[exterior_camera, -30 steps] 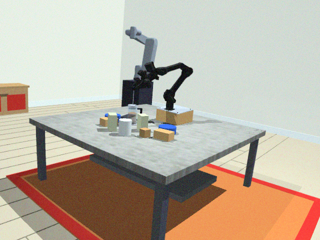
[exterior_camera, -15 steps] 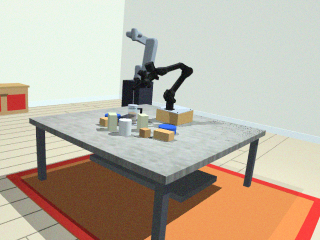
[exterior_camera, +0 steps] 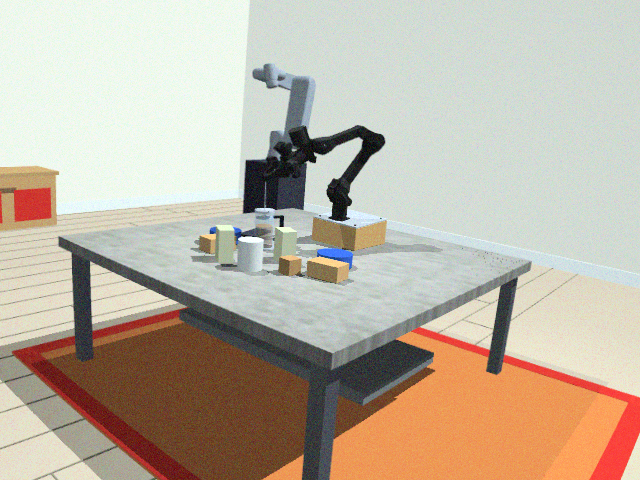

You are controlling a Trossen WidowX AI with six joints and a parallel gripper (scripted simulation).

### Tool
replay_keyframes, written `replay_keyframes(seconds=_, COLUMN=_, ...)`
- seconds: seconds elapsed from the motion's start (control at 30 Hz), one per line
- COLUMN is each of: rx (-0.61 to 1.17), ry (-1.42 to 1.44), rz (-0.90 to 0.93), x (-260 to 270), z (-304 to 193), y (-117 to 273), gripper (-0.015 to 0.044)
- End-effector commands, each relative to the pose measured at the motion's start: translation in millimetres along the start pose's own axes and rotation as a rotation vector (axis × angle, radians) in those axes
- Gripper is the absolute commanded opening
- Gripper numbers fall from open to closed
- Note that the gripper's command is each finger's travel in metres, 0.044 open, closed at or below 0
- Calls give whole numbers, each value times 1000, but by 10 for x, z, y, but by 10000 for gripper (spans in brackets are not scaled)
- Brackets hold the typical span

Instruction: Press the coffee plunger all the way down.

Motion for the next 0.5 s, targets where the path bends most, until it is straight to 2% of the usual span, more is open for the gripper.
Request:
replay_keyframes(seconds=0.0, rx=35, ry=-8, rz=0, x=14, z=-169, y=-88, gripper=127)
replay_keyframes(seconds=0.47, rx=35, ry=-8, rz=0, x=37, z=-350, y=-235, gripper=127)
Point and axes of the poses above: the point midway between the two fingers, 35 mm back from their tips, its own y axis back along the fingers, its own x axis across the jaws, z = x × y, the point moved 2 cm from there along y, back along the fingers, and after that the axes turned 7 degrees about y, right-handed, at the moved point
